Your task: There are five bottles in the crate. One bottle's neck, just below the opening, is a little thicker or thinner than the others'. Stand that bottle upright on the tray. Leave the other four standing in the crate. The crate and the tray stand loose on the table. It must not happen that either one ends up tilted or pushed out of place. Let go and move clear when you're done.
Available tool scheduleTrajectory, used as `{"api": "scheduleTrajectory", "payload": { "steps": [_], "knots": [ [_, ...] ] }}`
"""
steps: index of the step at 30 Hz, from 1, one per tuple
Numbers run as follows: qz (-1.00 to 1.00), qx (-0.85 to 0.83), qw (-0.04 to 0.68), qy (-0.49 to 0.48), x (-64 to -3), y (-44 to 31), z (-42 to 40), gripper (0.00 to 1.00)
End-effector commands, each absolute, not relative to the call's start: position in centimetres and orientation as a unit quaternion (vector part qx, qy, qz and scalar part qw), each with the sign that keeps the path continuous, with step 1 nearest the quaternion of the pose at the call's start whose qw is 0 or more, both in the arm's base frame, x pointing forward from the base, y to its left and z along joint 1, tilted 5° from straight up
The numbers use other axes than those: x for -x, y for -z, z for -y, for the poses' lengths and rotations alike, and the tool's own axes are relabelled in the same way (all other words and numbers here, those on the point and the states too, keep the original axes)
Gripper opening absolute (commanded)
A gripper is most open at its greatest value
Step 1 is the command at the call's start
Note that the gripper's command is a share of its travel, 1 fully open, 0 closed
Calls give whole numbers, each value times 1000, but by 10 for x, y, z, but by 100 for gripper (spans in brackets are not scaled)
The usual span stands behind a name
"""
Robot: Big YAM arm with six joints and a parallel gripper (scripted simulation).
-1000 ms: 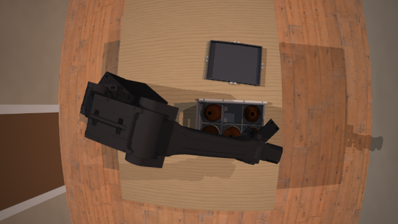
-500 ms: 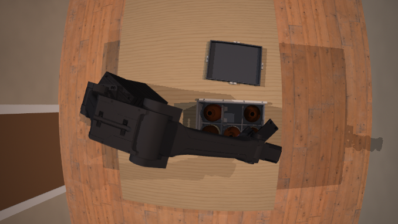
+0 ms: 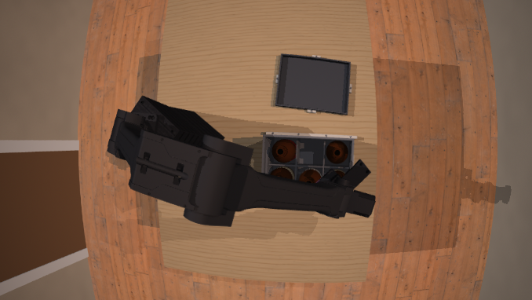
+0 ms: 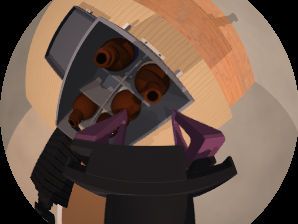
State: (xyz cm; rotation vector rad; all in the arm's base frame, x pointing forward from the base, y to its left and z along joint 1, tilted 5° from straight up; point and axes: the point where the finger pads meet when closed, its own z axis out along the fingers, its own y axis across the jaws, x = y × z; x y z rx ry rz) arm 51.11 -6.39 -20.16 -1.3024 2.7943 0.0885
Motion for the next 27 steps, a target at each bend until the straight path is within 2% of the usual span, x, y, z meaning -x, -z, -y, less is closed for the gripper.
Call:
{"api": "scheduleTrajectory", "payload": {
  "steps": [1,27],
  "knots": [
    [-902,428,58,-10,-543,189,58,61],
    [-903,426,54,-13,-542,210,56,61]
  ]
}}
